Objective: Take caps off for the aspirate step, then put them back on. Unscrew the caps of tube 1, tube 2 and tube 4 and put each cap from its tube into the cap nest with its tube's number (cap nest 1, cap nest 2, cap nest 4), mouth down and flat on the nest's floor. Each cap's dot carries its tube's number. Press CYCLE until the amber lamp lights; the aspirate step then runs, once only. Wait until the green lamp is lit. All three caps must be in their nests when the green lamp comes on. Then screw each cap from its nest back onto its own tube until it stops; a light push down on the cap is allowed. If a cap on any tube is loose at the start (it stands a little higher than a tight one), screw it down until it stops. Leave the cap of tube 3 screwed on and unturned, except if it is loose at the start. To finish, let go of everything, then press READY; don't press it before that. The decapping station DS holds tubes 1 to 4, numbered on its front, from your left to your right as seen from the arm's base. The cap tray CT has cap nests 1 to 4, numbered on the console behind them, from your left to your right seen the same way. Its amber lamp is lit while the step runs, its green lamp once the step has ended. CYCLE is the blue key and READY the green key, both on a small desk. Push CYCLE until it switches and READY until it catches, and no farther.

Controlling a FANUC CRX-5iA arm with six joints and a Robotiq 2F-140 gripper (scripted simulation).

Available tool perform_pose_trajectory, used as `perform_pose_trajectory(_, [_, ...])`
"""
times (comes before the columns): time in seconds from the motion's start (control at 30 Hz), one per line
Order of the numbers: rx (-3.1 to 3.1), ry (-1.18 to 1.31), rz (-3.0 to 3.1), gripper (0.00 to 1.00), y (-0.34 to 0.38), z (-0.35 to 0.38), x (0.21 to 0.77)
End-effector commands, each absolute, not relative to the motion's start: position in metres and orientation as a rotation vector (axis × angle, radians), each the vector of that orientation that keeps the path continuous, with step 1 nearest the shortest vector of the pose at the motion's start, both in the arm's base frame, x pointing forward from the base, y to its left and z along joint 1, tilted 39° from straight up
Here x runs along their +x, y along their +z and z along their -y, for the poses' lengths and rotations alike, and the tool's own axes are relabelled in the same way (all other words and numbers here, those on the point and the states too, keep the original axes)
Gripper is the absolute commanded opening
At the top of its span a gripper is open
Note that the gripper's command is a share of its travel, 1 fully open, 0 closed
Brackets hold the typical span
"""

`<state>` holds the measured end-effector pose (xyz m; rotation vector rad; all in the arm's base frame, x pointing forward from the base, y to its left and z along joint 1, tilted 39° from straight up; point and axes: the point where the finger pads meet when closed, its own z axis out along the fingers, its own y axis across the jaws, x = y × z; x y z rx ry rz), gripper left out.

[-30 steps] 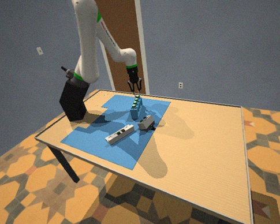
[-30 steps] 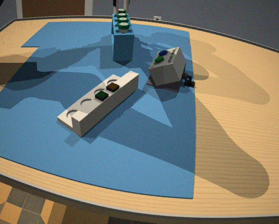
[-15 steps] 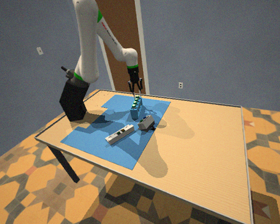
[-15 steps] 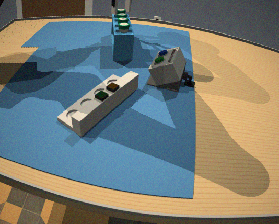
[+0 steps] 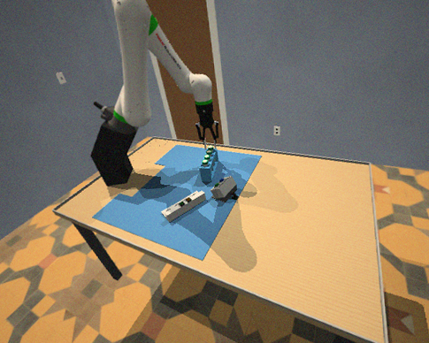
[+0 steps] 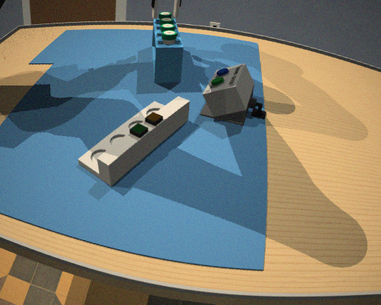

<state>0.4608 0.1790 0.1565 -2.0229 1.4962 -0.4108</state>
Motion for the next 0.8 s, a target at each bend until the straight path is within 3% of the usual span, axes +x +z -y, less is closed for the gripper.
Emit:
perform_pose_trajectory(0.0, [-1.769,-0.333,-1.752,0.35,0.1566,-0.1788,0.4609])
perform_pose_trajectory(0.53, [-1.374,-0.166,-2.048,0.35,0.1566,-0.1788,0.4610])
perform_pose_trajectory(0.57, [-1.374,-0.166,-2.048,0.00,0.1566,-0.1788,0.4610])
perform_pose_trajectory(0.77, [-1.374,-0.166,-2.048,0.00,0.1566,-0.1788,0.4610])
